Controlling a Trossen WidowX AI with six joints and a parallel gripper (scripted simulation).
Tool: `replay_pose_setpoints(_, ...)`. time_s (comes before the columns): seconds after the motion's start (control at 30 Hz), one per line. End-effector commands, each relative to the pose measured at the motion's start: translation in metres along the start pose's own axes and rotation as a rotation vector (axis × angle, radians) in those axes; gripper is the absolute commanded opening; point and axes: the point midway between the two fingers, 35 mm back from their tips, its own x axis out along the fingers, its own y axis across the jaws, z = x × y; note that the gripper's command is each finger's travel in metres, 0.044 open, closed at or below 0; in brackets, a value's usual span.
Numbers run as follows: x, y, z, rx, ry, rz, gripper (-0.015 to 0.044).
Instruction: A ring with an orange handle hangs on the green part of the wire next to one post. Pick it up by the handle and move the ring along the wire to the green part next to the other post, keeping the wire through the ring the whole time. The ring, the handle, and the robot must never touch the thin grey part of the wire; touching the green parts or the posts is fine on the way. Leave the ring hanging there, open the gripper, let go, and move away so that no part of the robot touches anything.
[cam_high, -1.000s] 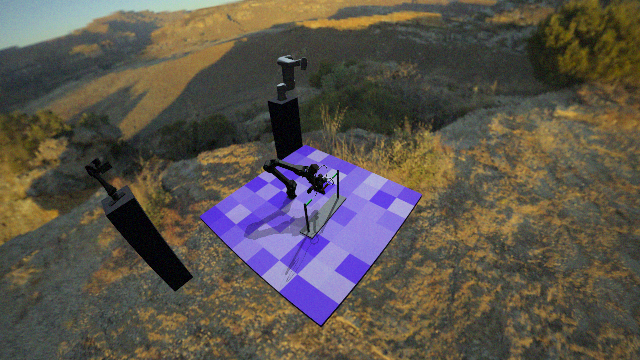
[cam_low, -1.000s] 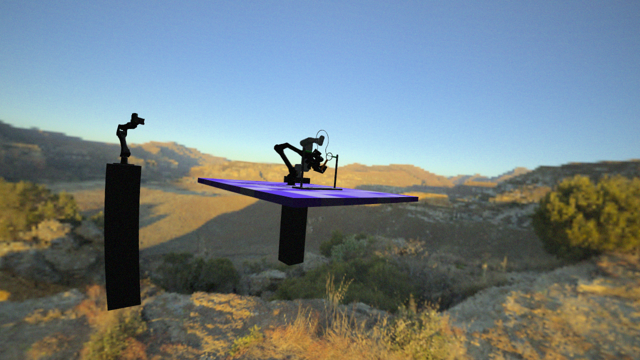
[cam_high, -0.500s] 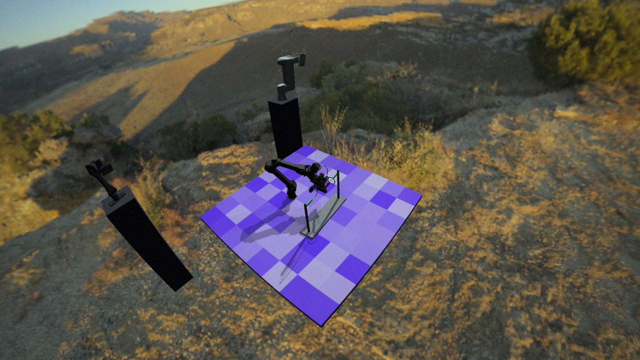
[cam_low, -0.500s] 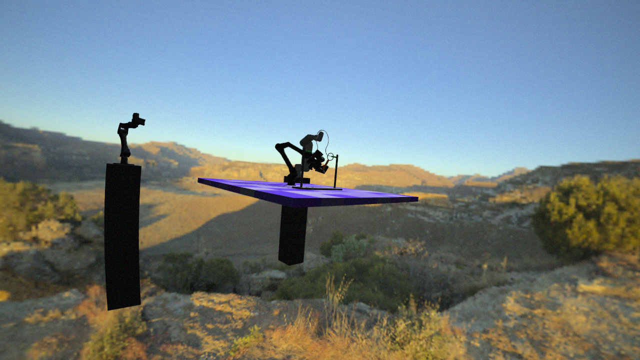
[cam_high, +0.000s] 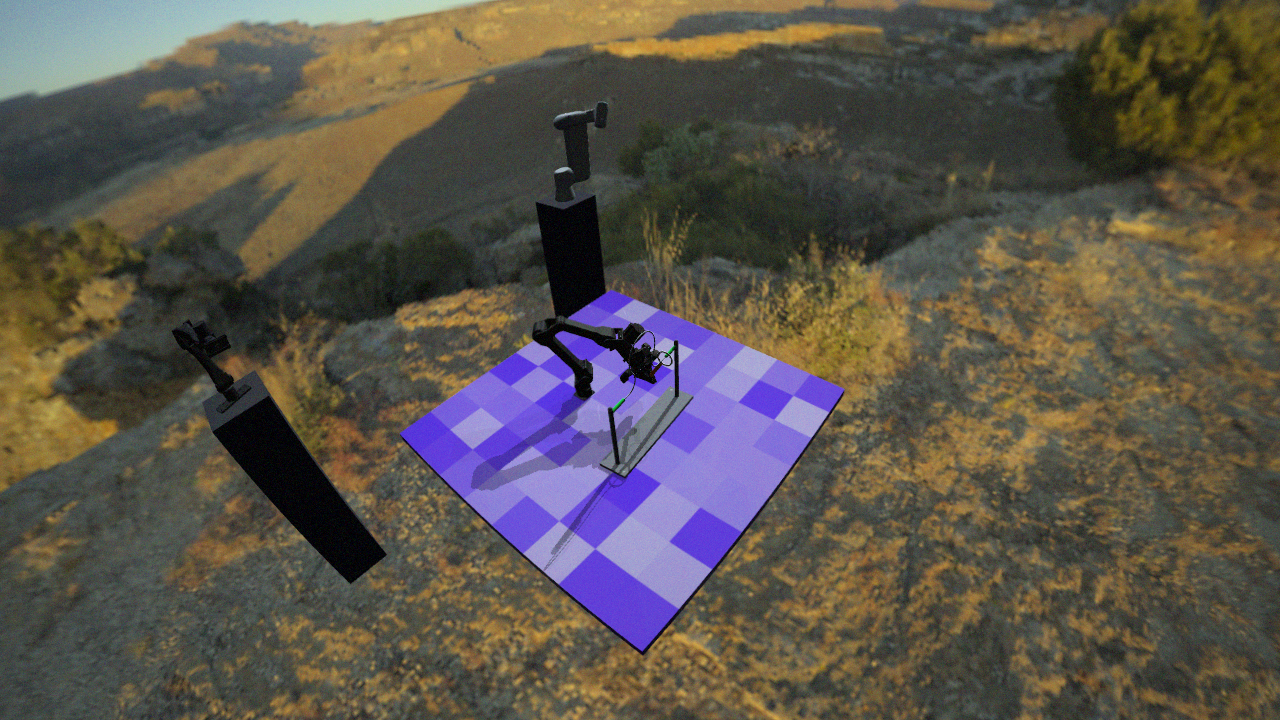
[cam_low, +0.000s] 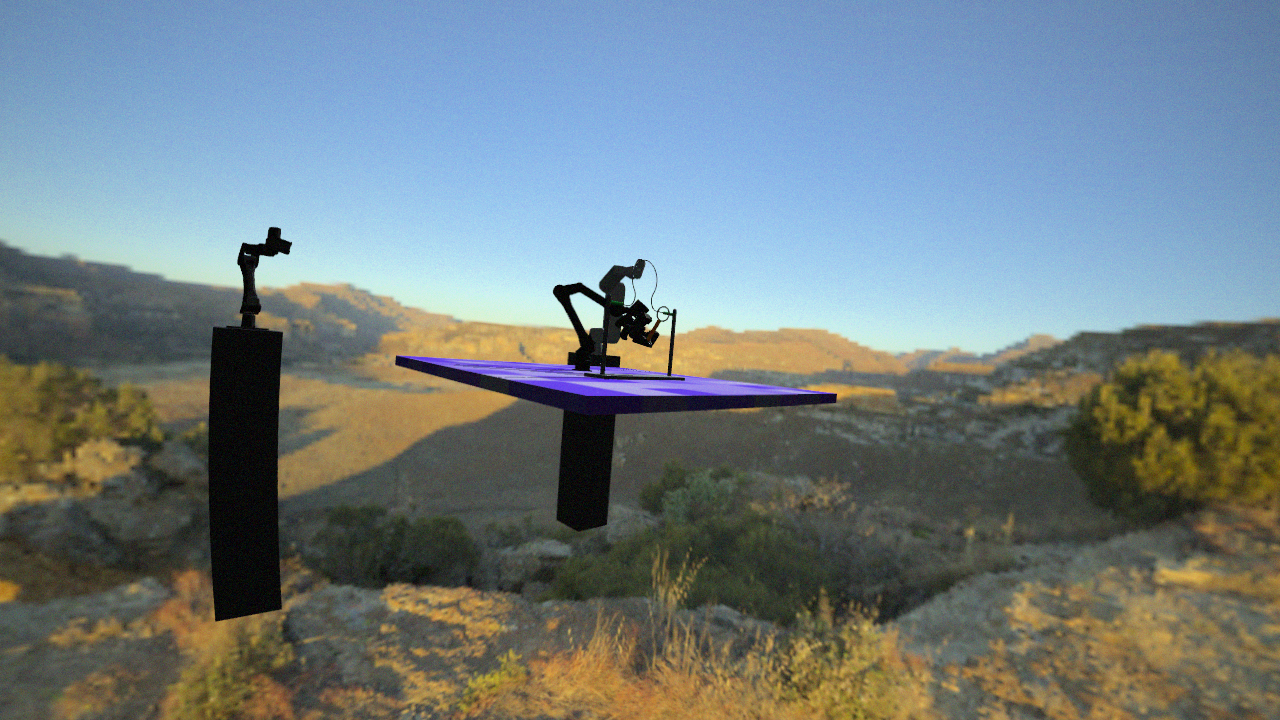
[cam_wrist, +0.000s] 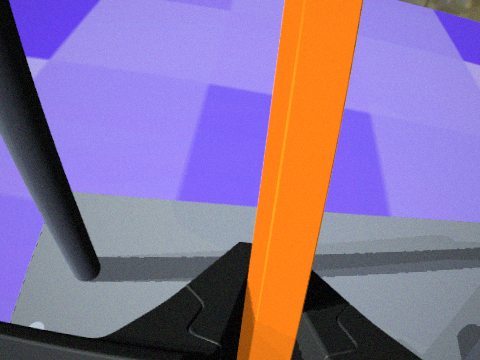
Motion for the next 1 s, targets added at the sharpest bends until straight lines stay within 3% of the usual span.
replay_pose_setpoints(0.0, -0.001, 0.005, 0.004, 0.011, -0.009, -0.004, -0.015)
replay_pose_setpoints(0.97, 0.003, 0.025, -0.006, 0.012, -0.014, -0.007, -0.015)
